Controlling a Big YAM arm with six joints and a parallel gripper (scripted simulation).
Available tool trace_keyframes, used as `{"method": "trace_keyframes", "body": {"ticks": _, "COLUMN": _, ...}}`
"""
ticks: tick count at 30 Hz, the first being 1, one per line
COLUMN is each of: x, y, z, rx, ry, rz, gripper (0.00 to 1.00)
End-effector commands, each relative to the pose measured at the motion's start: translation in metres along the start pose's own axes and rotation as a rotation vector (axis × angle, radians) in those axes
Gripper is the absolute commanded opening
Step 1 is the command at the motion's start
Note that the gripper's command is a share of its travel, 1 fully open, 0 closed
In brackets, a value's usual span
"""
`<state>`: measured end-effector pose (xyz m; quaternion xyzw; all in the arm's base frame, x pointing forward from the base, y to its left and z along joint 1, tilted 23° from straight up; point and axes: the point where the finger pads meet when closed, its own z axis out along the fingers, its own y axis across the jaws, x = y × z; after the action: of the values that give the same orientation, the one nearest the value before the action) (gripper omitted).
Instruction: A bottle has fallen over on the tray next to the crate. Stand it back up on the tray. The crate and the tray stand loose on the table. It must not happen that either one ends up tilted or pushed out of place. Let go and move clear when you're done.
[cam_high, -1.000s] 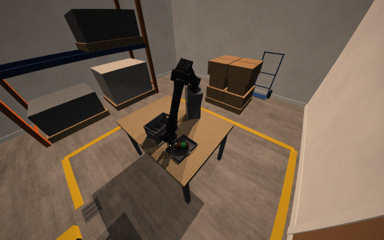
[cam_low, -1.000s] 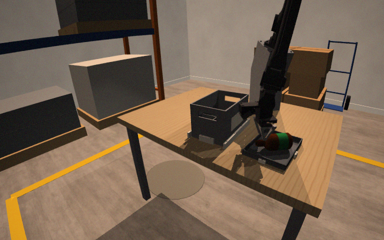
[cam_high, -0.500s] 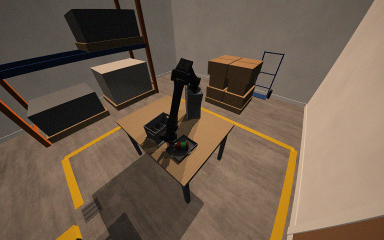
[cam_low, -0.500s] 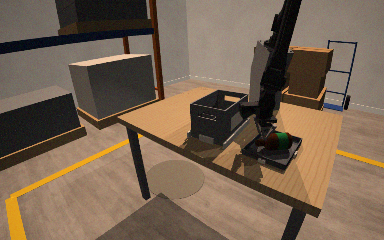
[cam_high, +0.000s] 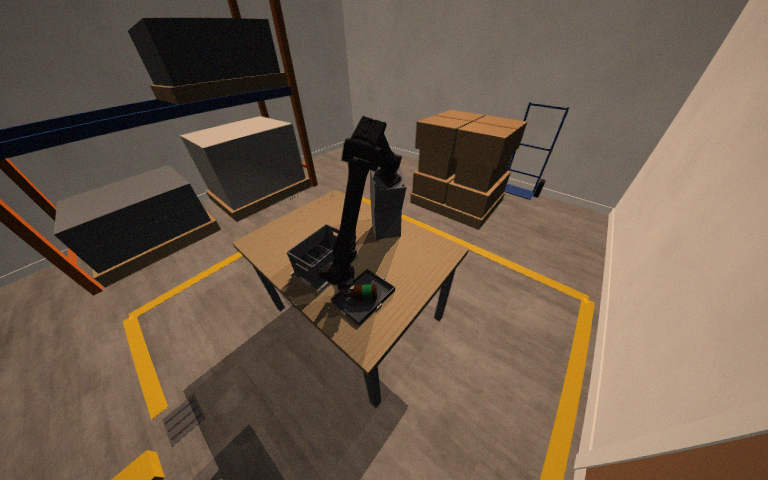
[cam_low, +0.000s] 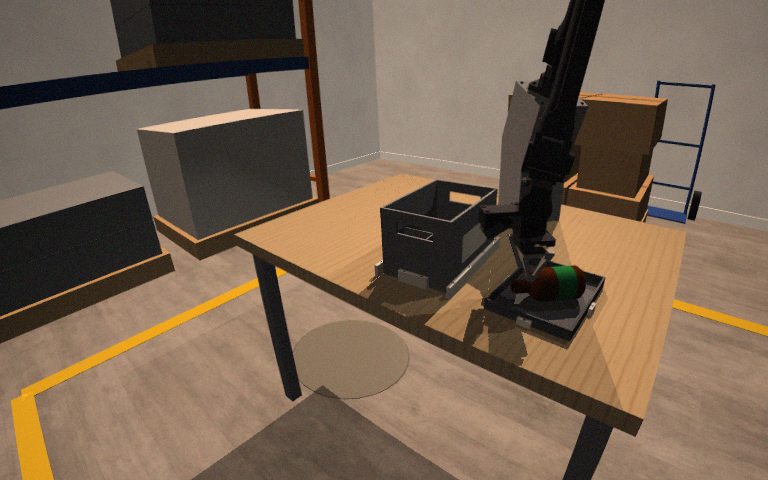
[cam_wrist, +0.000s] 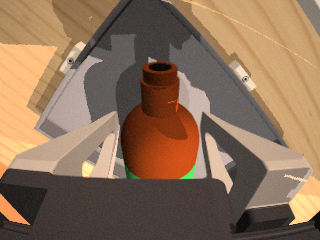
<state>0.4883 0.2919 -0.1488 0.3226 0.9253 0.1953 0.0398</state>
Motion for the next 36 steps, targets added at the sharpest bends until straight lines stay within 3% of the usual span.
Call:
{"method": "trace_keyframes", "body": {"ticks": 1, "x": 0.0094, "y": -0.0013, "z": 0.0097, "rx": 0.007, "ry": 0.007, "rz": -0.005, "gripper": 0.61}}
{"method": "trace_keyframes", "body": {"ticks": 36, "x": 0.0082, "y": 0.0021, "z": 0.0103, "rx": -0.001, "ry": 0.004, "rz": -0.006, "gripper": 0.61}}
